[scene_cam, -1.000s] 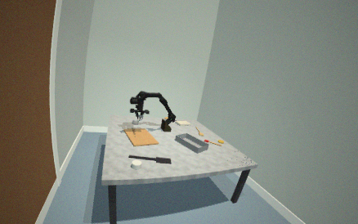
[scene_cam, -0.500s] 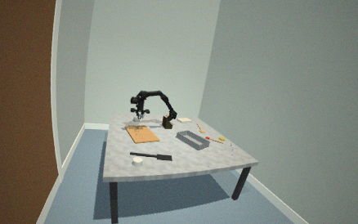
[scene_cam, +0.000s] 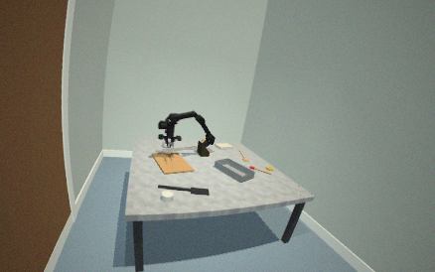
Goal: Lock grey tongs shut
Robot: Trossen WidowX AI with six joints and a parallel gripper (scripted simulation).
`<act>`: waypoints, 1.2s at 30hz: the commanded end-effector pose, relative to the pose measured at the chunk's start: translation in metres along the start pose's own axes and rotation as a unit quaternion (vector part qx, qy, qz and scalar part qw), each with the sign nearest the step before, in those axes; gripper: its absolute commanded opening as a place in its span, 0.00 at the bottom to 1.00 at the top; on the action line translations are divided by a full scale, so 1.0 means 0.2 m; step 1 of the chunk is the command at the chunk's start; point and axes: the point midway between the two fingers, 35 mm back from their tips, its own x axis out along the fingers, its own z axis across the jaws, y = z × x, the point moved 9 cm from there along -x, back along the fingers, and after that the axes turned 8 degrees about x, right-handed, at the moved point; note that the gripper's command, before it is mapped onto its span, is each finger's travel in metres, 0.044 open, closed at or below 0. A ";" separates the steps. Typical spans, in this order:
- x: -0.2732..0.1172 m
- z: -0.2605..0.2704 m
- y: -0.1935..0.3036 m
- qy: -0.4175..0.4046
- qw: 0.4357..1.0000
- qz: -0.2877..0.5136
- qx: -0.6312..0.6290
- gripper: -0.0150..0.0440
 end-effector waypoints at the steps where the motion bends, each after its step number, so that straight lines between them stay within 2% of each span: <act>1: 0.04 0.00 0.00 0.002 1.000 0.001 0.003 0.00; 36: 0.30 -0.03 -0.02 0.003 1.000 0.001 0.002 0.00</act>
